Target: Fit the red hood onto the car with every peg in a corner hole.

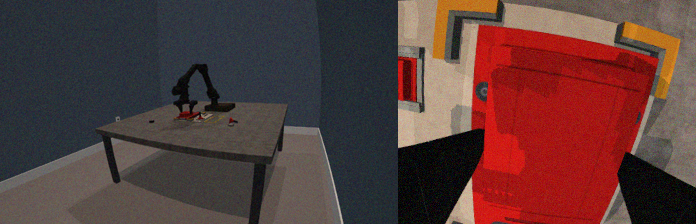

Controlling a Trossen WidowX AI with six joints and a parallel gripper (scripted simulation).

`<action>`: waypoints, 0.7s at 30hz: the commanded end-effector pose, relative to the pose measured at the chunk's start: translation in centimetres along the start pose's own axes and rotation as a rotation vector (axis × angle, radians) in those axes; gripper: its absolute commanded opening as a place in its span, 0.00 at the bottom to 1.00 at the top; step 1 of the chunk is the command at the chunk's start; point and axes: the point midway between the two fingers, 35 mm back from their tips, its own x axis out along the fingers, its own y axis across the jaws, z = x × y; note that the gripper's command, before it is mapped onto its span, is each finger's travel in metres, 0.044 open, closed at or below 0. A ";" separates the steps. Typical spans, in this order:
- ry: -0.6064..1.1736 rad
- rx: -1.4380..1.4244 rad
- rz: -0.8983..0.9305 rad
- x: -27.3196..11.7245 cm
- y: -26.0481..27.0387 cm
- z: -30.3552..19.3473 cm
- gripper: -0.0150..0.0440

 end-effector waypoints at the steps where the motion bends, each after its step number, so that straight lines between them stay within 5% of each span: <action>1: 0.000 0.000 0.000 0.0 0.0 0.0 1.00; 11: 0.001 0.000 -0.011 -6.9 0.1 0.1 1.00; 21: 0.001 0.000 -0.011 -7.1 0.1 0.0 1.00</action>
